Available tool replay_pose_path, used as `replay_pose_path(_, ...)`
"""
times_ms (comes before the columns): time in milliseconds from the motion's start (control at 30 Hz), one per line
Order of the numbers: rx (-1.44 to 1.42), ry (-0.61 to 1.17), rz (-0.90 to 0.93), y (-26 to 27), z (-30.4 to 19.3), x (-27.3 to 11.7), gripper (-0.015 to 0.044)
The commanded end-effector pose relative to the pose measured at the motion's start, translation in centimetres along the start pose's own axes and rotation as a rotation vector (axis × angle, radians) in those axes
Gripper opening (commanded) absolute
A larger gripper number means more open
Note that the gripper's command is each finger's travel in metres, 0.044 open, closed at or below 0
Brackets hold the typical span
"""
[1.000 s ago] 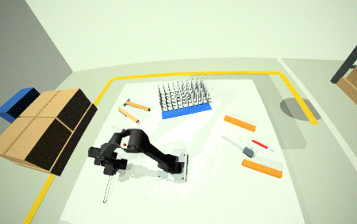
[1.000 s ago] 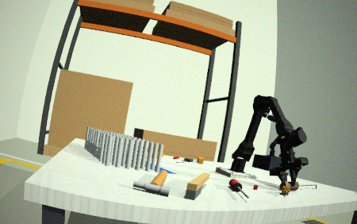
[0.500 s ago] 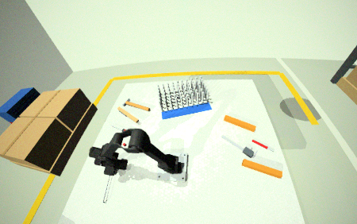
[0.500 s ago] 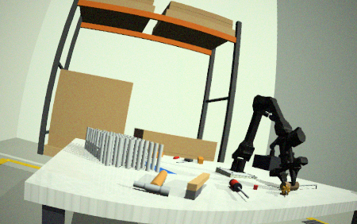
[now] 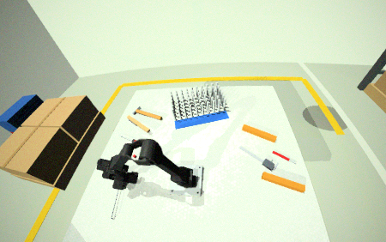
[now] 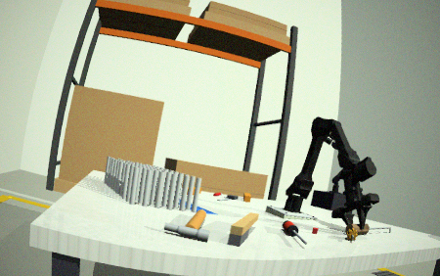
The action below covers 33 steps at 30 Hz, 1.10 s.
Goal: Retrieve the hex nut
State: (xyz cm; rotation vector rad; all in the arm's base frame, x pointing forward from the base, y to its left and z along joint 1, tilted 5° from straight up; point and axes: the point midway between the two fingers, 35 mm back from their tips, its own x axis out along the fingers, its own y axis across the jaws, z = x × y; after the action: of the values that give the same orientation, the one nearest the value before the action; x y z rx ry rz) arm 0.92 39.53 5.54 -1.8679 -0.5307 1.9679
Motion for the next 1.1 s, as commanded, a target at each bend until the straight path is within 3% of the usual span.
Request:
replay_pose_path(0,0.0,0.0,0.002,0.0,0.0,0.0,0.0315)
replay_pose_path(167,0.0,0.0,0.002,0.0,0.0,0.0,0.044)
replay_pose_path(400,-0.002,0.0,-0.022,-3.8,0.0,-6.5,0.044)
replay_pose_path(1067,-0.002,0.0,-0.022,-3.8,0.0,-6.5,0.044)
